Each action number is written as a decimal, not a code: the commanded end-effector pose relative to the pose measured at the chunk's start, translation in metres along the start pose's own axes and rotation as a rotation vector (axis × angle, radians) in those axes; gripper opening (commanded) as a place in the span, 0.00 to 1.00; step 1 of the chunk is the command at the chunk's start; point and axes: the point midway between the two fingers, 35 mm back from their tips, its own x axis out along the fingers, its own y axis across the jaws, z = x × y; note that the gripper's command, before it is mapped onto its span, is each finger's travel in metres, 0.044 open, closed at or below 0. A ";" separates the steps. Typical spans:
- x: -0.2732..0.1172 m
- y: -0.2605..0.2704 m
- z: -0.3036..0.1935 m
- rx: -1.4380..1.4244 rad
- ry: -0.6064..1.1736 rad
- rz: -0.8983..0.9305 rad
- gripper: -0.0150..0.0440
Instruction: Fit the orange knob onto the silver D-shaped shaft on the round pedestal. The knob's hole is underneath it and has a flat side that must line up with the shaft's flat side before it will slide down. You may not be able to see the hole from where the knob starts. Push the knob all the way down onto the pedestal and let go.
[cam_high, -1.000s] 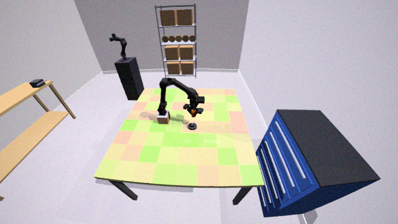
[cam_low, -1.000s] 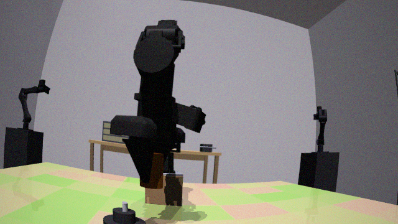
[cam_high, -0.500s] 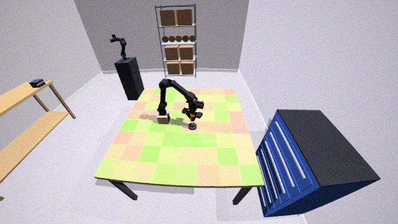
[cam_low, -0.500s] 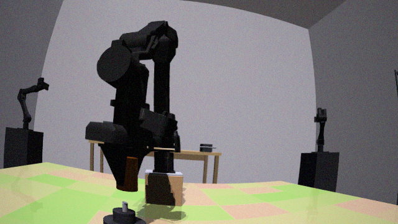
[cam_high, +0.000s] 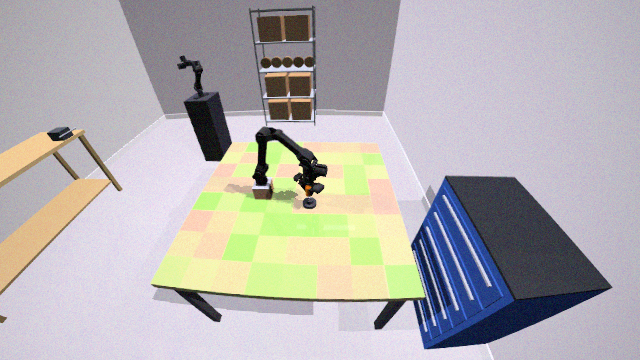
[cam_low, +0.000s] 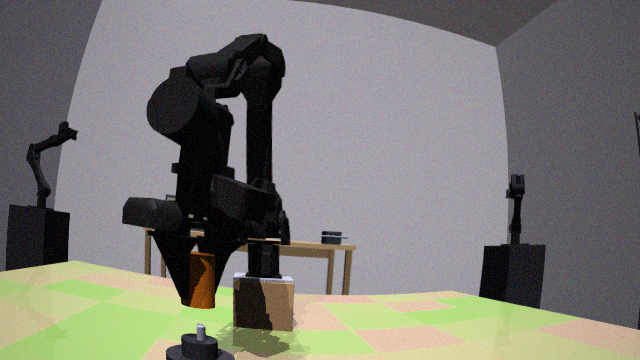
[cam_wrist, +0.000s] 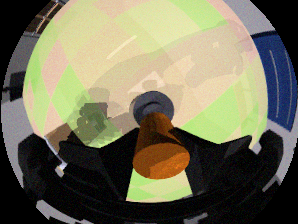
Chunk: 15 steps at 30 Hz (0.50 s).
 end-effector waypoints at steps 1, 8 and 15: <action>0.000 -0.003 -0.002 0.130 0.002 -0.005 0.25; 0.000 -0.003 -0.002 0.217 0.002 -0.005 0.25; 0.000 -0.001 0.000 0.295 0.001 -0.005 0.25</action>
